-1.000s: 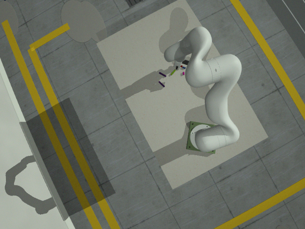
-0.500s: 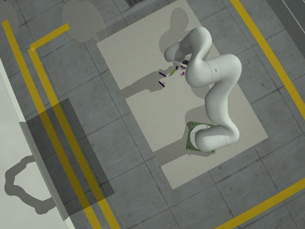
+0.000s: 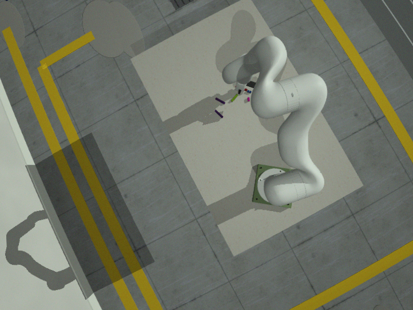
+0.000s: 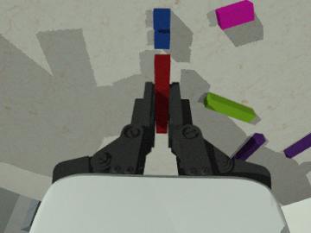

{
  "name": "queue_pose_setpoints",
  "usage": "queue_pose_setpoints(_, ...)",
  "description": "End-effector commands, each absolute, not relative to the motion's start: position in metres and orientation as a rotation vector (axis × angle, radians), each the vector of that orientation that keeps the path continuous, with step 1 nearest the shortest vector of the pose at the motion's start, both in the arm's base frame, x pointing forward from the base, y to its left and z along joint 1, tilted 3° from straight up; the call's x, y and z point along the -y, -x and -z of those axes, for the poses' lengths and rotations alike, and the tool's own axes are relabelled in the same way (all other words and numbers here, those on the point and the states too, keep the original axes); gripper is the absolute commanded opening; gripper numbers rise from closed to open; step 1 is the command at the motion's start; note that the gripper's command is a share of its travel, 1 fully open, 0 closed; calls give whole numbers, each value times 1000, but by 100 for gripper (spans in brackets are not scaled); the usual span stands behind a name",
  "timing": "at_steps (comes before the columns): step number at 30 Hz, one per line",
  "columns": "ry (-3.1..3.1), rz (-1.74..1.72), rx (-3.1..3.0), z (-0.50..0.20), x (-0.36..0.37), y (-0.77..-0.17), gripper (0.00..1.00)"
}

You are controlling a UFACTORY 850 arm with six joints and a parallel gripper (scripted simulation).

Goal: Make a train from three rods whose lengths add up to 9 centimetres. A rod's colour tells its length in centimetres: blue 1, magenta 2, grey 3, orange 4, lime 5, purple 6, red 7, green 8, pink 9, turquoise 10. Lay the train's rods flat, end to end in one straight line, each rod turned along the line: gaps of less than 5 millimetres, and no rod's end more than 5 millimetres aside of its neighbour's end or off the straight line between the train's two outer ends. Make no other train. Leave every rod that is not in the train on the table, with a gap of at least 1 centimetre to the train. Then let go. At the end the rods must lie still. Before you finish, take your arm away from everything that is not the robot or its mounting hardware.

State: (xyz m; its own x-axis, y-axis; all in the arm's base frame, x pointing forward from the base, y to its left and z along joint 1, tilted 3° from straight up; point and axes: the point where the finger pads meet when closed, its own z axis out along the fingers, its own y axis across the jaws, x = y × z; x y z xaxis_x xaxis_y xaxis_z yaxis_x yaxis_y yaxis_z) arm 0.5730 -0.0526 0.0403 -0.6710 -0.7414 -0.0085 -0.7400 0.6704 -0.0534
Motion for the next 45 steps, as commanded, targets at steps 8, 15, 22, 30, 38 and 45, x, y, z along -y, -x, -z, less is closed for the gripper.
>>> queue_pose_setpoints(8, 1260, 72, -2843, -41, 53, -574, 4)
queue_pose_setpoints(15, 1260, 72, -2843, -41, 53, -574, 4)
queue_pose_setpoints(22, 1260, 72, -2843, -41, 53, -574, 4)
queue_pose_setpoints(30, 1260, 72, -2843, -41, 53, -574, 4)
queue_pose_setpoints(38, 1260, 72, -2843, -40, 53, -574, 4)
queue_pose_setpoints(45, 1260, 72, -2843, -34, 53, -574, 4)
